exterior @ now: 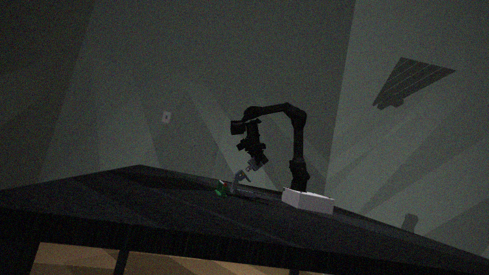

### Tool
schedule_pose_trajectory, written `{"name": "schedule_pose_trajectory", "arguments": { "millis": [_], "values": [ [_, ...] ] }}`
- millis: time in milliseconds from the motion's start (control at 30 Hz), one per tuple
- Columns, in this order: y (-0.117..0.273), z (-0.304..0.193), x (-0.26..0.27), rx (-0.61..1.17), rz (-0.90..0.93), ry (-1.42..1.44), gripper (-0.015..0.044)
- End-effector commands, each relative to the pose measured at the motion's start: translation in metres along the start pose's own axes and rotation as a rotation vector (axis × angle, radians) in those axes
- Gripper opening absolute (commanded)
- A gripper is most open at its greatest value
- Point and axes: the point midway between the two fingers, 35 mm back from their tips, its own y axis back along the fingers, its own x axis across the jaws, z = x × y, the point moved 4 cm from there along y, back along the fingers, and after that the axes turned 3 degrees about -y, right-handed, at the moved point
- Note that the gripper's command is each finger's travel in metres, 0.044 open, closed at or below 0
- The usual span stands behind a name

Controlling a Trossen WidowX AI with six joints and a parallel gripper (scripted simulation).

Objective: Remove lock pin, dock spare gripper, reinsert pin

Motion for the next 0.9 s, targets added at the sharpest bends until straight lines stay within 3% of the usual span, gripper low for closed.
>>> {"name": "schedule_pose_trajectory", "arguments": {
  "millis": [0,867],
  "values": [
    [-0.003,0.005,0.0,0.002,-0.001,-0.004,0.0],
    [-0.02,0.033,0.002,-0.002,0.001,-0.002,0.0]
  ]
}}
